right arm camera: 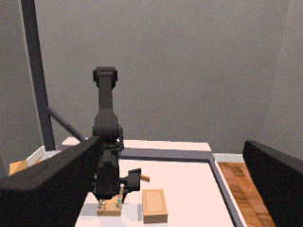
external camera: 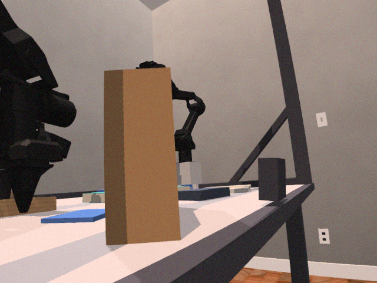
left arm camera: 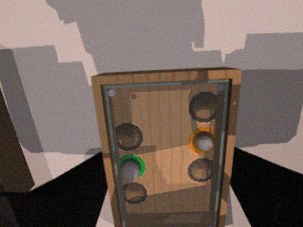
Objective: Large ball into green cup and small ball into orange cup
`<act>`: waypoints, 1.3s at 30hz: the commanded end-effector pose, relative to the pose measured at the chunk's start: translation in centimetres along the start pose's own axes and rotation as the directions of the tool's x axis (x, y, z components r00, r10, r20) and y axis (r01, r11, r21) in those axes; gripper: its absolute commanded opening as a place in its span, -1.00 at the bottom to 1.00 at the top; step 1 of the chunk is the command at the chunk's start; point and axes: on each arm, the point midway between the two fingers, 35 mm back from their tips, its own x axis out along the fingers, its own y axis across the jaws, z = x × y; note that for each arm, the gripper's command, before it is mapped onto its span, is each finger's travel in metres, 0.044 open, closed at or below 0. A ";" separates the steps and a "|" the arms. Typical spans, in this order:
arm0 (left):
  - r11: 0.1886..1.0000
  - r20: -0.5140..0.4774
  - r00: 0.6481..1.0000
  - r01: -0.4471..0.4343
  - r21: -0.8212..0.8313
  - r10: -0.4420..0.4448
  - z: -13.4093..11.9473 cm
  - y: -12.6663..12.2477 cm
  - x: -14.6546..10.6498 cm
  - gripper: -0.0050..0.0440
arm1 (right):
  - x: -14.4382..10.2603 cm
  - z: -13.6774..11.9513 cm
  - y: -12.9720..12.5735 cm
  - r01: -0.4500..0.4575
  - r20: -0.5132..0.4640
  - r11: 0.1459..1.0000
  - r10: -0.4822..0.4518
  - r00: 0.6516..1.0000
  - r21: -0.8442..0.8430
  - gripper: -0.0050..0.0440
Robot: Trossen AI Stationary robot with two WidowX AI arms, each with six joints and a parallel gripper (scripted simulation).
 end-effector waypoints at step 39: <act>1.000 0.041 0.999 -0.010 -0.001 0.010 0.8 0.1 -1.8 0.83 | -0.1 0.8 0.0 0.000 0.020 1.000 0.000 1.000 0.000 0.84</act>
